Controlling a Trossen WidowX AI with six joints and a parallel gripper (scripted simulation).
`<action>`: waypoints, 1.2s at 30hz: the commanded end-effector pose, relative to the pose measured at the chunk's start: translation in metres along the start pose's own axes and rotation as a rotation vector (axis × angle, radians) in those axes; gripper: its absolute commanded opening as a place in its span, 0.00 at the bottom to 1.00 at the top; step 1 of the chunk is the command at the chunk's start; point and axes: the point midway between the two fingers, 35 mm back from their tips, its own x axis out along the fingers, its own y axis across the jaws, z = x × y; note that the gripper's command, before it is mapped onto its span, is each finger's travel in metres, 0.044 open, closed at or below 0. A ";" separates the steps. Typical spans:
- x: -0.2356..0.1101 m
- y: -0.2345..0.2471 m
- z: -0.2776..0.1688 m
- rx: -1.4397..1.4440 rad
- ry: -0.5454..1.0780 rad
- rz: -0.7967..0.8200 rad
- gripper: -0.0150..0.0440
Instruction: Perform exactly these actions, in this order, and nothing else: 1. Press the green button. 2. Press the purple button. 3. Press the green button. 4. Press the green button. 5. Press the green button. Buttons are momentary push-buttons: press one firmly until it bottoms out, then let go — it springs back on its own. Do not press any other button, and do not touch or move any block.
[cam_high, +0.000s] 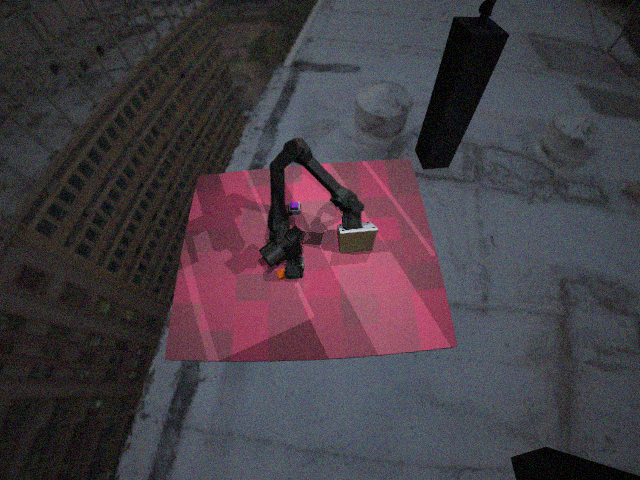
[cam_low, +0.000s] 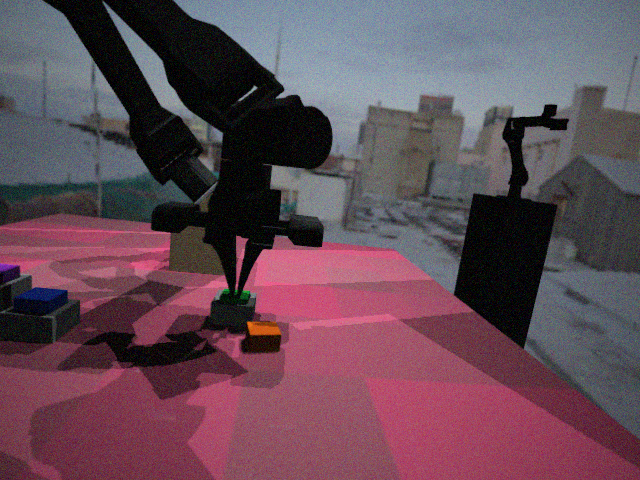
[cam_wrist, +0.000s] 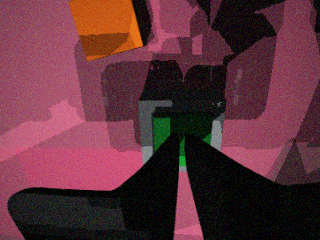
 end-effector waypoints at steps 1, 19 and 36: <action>0.001 -0.001 -0.001 -0.007 0.001 -0.004 0.29; -0.037 0.000 -0.001 -0.007 0.001 -0.001 0.29; -0.104 -0.085 0.036 -0.021 -0.002 0.046 0.29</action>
